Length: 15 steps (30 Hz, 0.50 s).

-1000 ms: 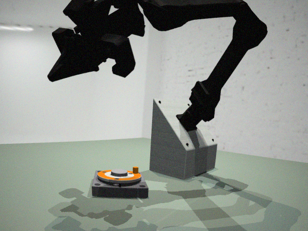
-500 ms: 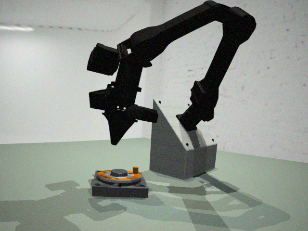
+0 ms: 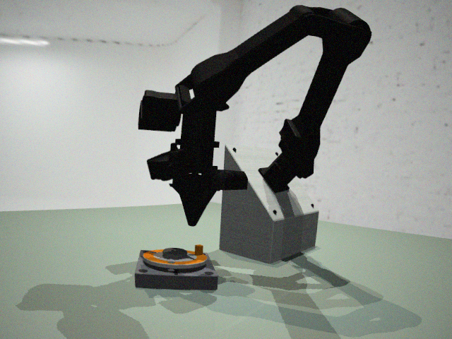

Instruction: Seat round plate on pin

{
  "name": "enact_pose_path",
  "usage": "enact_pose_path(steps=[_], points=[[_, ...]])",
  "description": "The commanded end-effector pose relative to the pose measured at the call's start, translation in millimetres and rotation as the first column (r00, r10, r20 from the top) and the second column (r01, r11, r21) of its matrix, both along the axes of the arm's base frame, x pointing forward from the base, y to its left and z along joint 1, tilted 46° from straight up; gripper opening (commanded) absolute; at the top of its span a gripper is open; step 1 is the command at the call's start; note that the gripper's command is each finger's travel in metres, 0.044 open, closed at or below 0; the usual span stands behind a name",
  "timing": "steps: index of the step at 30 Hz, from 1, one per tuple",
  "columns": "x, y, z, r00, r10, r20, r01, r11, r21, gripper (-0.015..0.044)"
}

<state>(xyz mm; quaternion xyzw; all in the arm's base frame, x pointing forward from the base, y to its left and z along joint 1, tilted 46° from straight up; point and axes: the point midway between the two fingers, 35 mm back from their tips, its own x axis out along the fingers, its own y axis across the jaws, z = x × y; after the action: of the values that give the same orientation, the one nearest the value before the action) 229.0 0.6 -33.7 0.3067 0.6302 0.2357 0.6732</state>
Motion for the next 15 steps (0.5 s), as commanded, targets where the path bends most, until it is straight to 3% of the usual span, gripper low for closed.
enact_pose_path(steps=[1,15], points=[[-1,15,-12,1.0,0.001,-0.01,-0.001,1.0,0.009,0.0],[-1,33,-21,1.0,0.002,-0.01,-0.002,1.0,0.013,0.0]])
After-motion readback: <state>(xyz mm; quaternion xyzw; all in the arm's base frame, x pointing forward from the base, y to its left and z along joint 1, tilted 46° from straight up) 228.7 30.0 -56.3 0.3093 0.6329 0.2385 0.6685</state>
